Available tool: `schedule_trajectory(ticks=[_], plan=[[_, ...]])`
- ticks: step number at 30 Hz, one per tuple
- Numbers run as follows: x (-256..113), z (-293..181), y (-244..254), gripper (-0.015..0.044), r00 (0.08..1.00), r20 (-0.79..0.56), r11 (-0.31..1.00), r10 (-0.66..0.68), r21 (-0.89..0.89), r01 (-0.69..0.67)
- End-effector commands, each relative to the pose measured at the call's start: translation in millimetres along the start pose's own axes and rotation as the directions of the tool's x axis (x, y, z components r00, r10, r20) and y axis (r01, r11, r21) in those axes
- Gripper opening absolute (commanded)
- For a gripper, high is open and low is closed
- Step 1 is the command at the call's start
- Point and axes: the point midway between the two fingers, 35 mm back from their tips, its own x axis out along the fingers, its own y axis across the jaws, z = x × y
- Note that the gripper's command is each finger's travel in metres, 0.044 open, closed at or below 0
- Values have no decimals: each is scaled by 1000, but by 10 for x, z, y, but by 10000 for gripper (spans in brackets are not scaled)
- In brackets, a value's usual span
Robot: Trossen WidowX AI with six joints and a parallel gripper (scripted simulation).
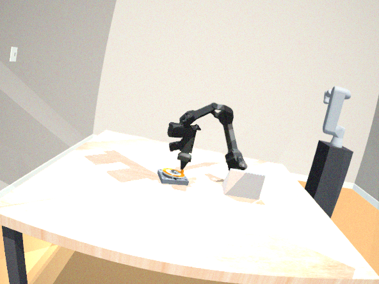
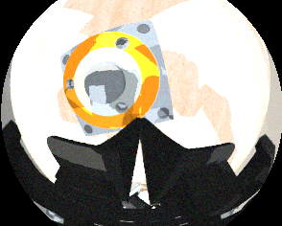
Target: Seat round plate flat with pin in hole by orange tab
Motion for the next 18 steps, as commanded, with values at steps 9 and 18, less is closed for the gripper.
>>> schedule_trajectory(ticks=[9, 18], plan=[[32, -113, 116, 0, 1000, -17, 1000, 3, -4, -3], [26, -146, 211, 0, 1000, -17, 1000, 3, -4, -3]])
